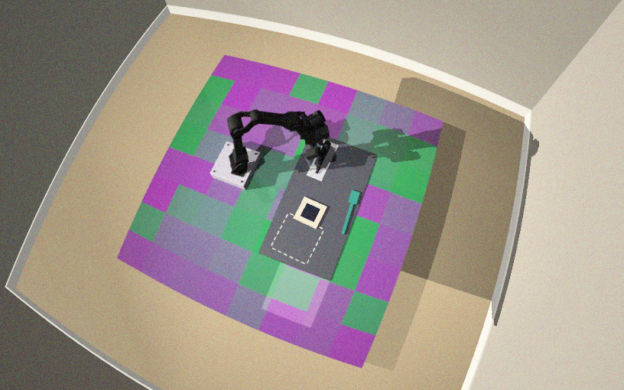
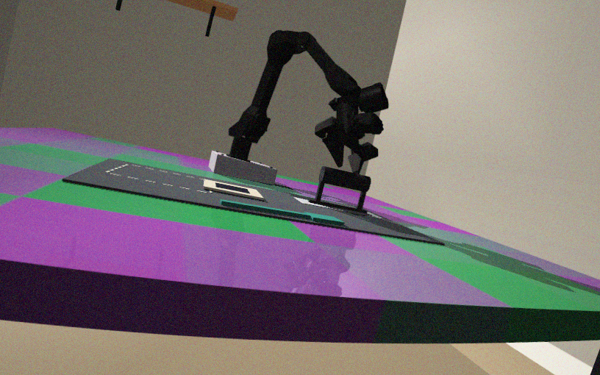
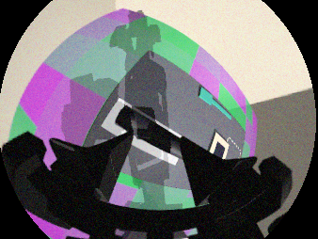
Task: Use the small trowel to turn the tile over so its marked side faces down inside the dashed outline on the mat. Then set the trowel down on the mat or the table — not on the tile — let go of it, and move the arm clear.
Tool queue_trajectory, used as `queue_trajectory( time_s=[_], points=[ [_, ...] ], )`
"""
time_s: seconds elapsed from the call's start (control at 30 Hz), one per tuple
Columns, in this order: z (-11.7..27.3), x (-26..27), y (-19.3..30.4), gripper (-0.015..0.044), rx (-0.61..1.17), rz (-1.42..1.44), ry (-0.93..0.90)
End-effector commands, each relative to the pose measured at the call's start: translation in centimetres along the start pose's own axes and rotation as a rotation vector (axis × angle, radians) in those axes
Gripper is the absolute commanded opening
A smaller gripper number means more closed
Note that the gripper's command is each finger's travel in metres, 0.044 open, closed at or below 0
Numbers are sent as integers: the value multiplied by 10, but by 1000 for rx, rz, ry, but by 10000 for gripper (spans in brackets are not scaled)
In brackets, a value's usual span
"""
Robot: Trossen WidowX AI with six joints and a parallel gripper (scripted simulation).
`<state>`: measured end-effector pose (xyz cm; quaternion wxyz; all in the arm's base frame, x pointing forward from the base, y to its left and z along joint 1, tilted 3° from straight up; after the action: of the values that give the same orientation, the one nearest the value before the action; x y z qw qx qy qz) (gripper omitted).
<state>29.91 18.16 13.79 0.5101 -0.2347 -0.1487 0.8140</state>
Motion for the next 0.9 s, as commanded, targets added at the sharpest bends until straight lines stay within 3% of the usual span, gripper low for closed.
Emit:
queue_trajectory(
  time_s=[0.0,0.87],
  points=[
    [-1,1,6,300,-29,138,27],
    [0,6,46,300,-132,981,264]
  ],
)
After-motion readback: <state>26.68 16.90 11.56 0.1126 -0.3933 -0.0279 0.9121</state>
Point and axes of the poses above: the point midway between the two fingers, 35 mm back from their tips, its own z axis back along the fingers, its own x axis across the jaws, y = z × x, the point moved 6 cm from there along z, back along the fingers, and after that the axes turned 8 degrees about z, right-handed, at the moved point
